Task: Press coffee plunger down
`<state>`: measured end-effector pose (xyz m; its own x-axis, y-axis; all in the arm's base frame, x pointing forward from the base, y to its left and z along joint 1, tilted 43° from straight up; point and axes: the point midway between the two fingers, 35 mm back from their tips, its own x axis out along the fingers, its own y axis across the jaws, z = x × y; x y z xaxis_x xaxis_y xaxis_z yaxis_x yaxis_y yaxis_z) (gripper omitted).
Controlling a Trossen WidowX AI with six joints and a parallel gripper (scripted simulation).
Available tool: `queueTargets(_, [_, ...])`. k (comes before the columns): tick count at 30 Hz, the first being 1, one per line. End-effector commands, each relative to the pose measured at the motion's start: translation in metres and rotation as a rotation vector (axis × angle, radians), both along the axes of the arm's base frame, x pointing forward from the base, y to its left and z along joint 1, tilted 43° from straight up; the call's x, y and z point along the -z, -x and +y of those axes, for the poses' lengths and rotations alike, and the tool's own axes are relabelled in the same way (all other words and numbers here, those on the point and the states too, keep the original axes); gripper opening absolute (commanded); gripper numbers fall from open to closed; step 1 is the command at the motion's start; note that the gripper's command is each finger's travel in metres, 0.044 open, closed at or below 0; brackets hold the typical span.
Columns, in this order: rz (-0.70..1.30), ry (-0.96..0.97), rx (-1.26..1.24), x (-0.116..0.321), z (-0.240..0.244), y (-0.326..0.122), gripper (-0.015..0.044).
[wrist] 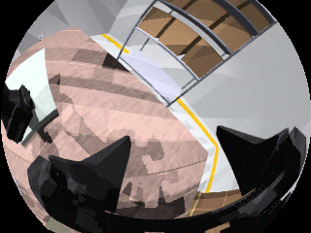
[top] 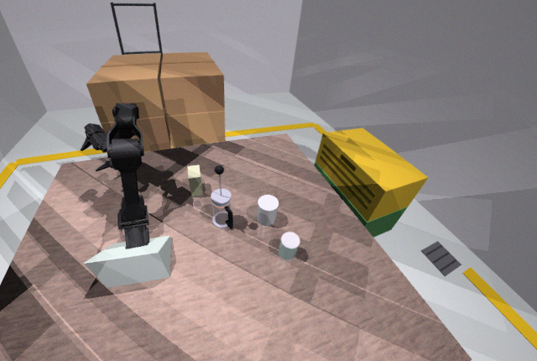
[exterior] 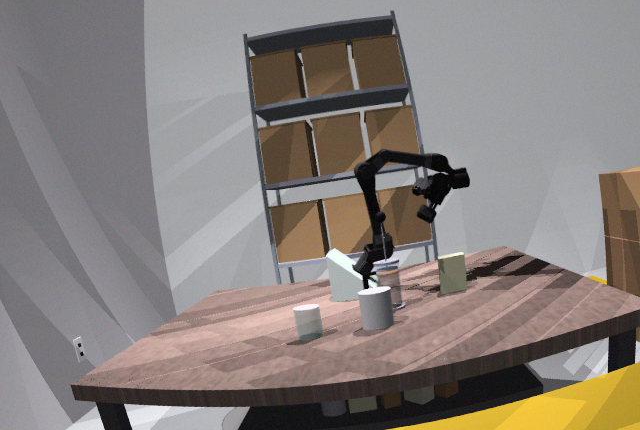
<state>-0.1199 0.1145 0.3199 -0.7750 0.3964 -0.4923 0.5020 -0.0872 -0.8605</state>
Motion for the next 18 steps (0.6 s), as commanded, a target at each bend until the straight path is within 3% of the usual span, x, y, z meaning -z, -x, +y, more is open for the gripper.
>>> queueTargets(1, [0.075, 0.125, 0.232, 0.003, 0.028, -0.024, 0.0440])
queueTargets(10, [0.305, 0.344, 0.713, 0.010, 0.069, -0.095, 0.0440])
queueTargets(18, [0.607, 0.482, 1.117, 0.016, 0.076, -0.173, 0.0440])
